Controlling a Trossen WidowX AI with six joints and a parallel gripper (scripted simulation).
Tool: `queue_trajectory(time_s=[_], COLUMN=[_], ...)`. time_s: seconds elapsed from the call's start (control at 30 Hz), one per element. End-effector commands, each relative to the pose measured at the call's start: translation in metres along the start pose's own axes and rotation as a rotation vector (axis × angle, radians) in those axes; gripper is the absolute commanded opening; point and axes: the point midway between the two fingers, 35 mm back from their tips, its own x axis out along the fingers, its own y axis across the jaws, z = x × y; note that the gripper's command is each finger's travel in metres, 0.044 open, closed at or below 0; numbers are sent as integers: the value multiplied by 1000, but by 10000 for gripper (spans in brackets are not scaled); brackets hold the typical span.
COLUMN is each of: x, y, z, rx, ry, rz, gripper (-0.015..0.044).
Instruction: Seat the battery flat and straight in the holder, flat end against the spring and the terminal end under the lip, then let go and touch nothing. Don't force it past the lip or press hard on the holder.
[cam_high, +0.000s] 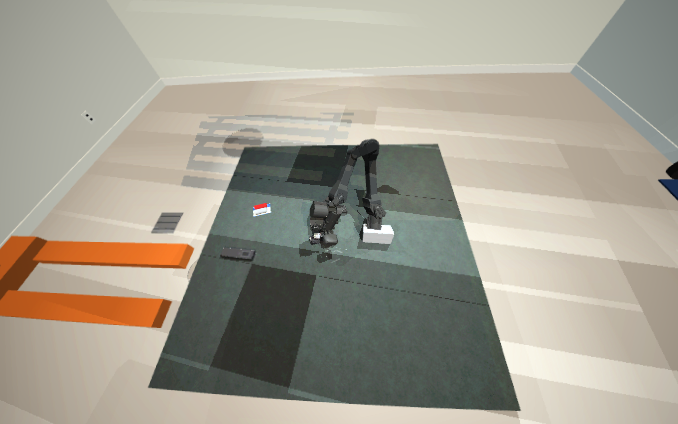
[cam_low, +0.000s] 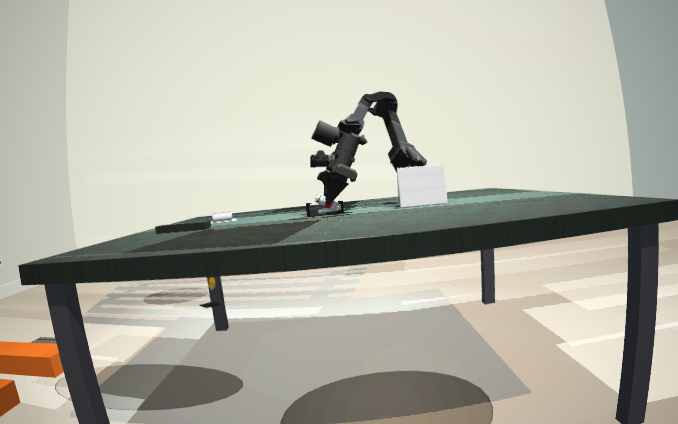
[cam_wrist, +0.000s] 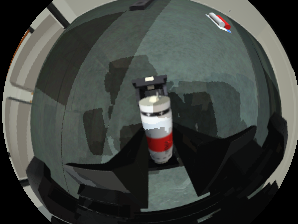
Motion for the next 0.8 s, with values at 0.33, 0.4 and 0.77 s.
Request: queue_trajectory(time_s=[0.33, 0.4, 0.77], x=[1, 1, 3], y=[1, 1, 1], z=[-5, -5, -3], rx=[-6, -6, -2], ry=[14, 14, 59], rz=[4, 4, 9], gripper=[87, 87, 87])
